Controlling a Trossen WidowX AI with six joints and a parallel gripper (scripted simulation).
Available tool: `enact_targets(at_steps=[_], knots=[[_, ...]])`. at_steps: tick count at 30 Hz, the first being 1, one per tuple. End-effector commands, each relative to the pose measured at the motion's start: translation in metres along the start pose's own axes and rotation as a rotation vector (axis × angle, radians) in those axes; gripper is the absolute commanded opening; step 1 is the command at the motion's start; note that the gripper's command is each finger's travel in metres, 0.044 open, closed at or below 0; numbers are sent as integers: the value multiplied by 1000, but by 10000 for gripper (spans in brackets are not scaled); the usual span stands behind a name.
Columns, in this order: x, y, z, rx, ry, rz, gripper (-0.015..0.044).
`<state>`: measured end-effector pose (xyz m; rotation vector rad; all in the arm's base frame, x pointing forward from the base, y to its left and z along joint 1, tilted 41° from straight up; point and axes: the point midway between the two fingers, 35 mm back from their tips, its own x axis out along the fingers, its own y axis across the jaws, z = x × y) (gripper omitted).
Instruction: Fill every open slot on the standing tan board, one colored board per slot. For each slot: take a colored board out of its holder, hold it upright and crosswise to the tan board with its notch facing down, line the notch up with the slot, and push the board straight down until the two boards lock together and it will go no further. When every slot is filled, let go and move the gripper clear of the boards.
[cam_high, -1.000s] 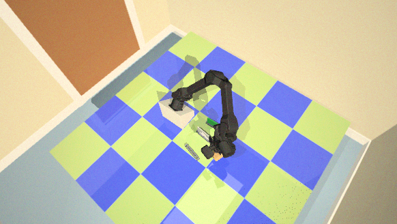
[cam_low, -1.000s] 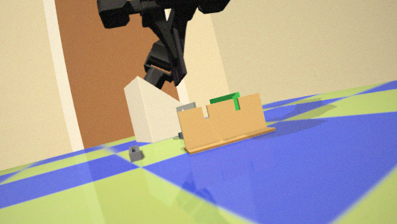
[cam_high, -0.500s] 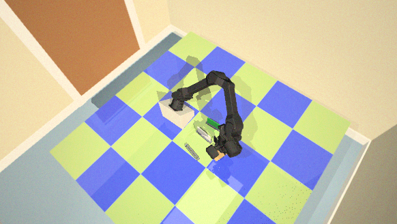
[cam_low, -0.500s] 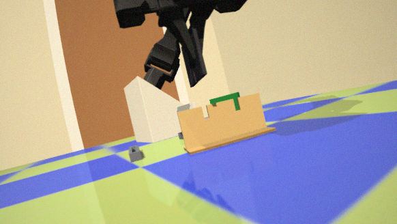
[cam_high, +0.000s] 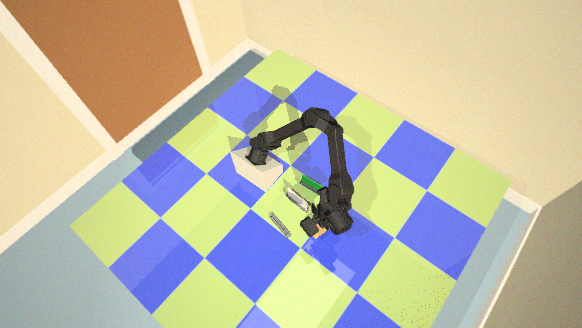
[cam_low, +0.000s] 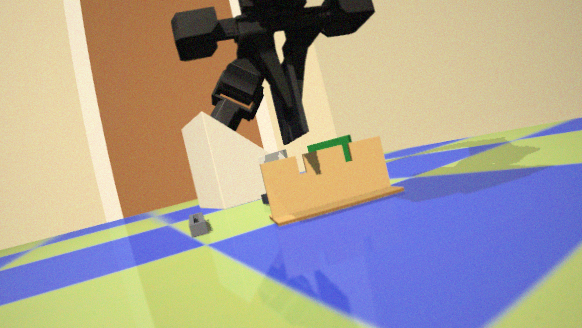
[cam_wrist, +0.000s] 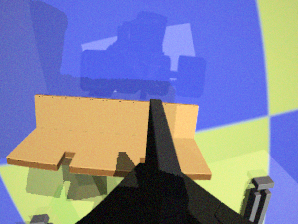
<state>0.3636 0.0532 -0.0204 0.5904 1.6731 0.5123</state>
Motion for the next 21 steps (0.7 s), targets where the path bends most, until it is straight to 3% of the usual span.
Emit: enact_targets(at_steps=[1, 21], knots=[[4, 0, 0, 7, 4, 5, 0], [12, 0, -1, 7, 4, 5, 0]])
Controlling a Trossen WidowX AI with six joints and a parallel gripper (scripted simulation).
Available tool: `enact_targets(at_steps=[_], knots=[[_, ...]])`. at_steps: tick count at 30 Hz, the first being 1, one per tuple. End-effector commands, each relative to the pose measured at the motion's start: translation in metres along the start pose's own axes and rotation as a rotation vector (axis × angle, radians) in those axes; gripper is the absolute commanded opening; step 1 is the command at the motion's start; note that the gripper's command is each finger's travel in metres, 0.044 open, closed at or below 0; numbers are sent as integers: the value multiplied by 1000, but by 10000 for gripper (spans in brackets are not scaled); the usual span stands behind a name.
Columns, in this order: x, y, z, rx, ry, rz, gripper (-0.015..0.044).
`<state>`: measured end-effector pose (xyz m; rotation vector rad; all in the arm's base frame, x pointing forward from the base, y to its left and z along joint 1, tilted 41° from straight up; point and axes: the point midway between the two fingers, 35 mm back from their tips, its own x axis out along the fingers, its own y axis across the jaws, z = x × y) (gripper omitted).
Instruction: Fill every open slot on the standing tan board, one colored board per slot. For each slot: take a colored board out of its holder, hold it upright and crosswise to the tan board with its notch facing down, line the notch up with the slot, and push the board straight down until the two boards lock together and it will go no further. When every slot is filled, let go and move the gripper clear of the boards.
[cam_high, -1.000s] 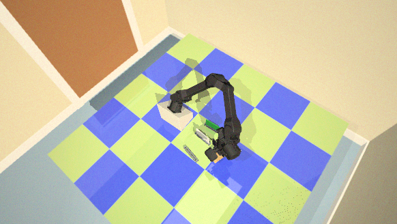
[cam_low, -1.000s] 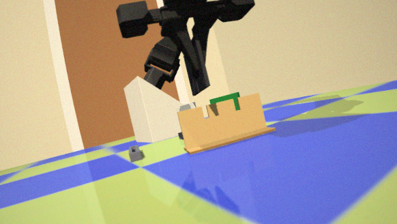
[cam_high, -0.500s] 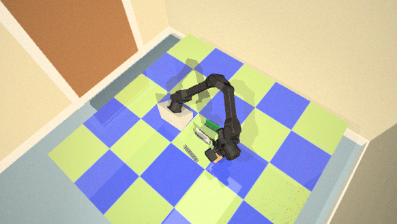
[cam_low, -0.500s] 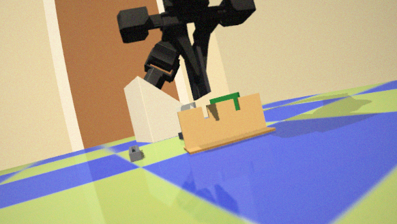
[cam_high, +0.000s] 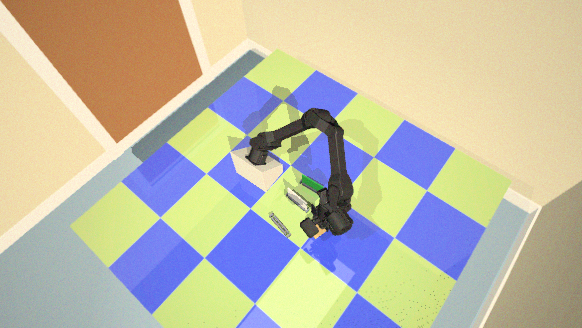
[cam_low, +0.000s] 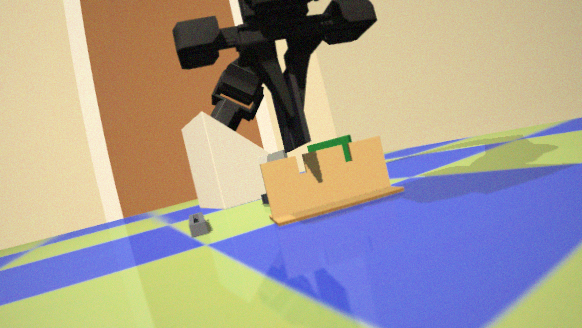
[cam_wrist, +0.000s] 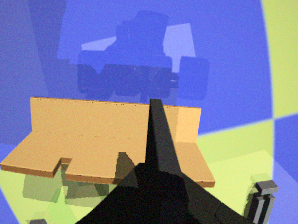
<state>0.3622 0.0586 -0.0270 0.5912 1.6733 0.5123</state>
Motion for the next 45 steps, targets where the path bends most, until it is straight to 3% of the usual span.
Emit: enact_targets(at_steps=[1, 45], knots=[[4, 0, 0, 7, 4, 5, 0], [23, 0, -1, 6, 4, 5, 0]])
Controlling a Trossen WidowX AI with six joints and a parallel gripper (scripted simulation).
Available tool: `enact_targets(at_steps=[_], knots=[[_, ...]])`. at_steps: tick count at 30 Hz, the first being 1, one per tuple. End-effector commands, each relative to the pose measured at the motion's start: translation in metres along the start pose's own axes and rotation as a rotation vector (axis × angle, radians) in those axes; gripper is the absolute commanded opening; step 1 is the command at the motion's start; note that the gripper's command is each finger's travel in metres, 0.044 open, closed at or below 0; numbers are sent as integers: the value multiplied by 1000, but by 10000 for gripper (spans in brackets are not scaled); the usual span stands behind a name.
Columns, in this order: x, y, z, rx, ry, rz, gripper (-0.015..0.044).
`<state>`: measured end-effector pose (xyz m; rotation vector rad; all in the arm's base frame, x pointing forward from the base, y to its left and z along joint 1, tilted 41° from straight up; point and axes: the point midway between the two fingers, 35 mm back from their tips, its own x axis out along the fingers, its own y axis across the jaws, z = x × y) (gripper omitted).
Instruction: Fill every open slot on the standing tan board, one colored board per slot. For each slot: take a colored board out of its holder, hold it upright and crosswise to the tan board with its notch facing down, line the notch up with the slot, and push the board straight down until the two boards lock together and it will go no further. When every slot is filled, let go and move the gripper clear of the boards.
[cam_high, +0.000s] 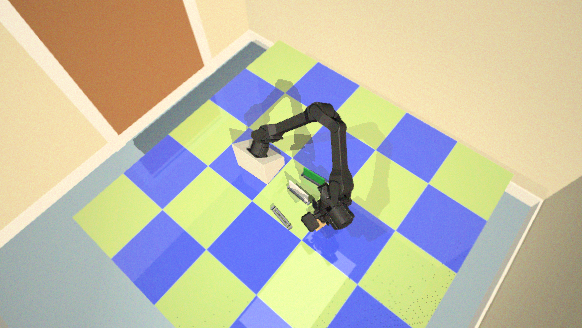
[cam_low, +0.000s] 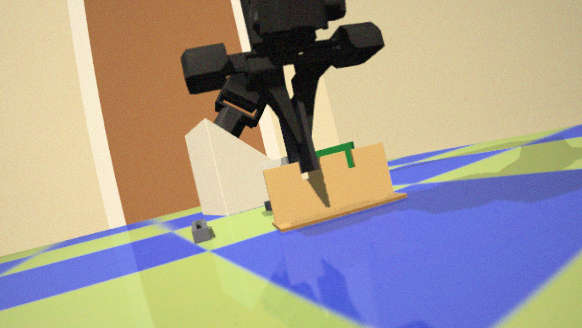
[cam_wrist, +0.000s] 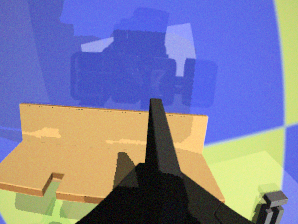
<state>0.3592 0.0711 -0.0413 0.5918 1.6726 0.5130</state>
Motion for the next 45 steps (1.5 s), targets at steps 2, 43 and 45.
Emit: enact_targets(at_steps=[2, 43, 45], knots=[[4, 0, -1, 7, 5, 5, 0], [23, 0, -1, 7, 5, 5, 0], [24, 0, -1, 7, 5, 5, 0]])
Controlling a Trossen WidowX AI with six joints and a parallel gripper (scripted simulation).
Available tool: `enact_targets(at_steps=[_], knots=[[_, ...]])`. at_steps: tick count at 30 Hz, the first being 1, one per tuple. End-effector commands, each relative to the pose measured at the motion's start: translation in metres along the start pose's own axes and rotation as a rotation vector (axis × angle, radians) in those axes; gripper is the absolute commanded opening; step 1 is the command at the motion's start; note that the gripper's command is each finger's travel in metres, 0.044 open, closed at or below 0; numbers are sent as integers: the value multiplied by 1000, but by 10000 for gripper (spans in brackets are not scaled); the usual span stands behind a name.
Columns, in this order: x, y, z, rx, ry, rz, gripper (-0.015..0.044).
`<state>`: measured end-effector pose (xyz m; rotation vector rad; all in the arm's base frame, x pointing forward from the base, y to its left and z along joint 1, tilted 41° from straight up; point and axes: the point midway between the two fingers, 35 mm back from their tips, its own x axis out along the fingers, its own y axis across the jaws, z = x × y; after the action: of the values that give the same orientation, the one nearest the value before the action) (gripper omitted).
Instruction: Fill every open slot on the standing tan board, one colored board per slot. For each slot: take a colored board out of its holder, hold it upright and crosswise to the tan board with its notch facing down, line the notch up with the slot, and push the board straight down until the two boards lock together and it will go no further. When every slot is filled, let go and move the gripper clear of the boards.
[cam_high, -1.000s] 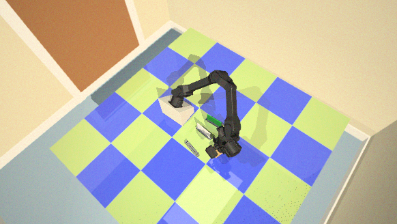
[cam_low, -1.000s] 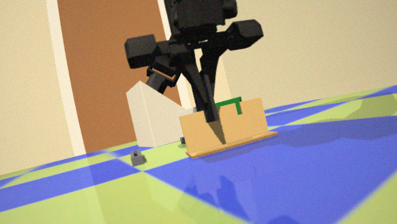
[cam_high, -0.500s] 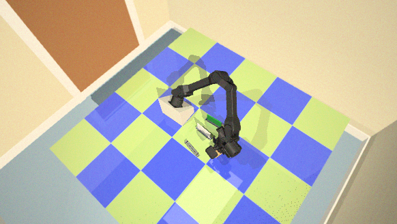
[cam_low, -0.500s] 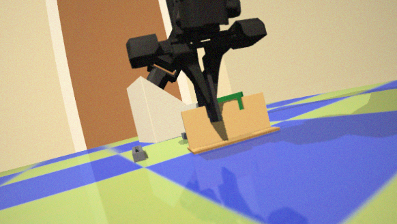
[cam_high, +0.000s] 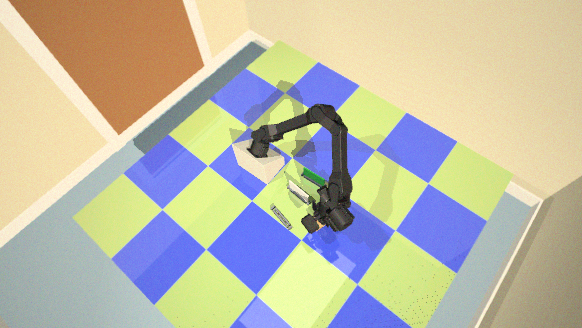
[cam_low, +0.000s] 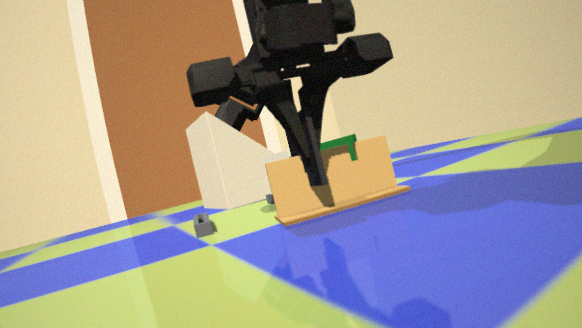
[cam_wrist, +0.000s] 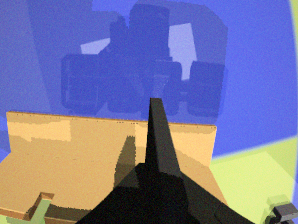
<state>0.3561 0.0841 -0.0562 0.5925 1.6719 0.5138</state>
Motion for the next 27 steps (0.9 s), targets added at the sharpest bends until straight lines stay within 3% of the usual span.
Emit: enact_targets(at_steps=[1, 20, 27], knots=[[4, 0, -1, 7, 5, 4, 0], [4, 0, 0, 0, 2, 0, 0], [4, 0, 0, 0, 2, 0, 166]])
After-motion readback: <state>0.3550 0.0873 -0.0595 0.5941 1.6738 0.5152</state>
